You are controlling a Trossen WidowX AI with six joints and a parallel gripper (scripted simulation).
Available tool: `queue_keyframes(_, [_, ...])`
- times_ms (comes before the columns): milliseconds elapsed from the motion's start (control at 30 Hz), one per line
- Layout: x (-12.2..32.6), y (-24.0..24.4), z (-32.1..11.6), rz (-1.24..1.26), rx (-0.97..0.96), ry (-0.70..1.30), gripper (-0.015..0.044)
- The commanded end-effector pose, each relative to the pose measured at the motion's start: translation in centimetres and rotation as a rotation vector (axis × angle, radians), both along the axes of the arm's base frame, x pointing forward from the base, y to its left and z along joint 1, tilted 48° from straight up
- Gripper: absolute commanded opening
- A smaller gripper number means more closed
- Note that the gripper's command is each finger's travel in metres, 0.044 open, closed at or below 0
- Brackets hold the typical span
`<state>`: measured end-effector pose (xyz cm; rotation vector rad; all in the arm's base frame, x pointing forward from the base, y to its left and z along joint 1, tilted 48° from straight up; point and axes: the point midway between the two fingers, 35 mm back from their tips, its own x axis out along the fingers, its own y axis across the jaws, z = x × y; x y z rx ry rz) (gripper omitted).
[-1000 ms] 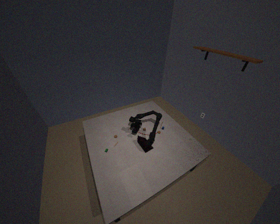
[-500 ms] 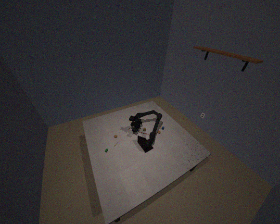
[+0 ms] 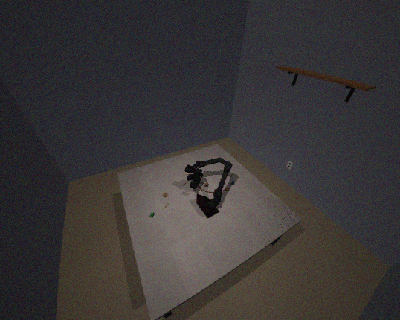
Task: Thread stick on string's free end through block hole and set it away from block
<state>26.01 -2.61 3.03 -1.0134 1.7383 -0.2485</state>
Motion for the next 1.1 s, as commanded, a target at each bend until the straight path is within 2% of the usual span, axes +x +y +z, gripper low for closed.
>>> queue_keyframes(0, [-0.1,-0.4,0.5,0.025,0.014,0.044,0.0000])
queue_keyframes(1067, [-0.7,-3.2,3.3,0.228,0.116,0.323,0.0000])
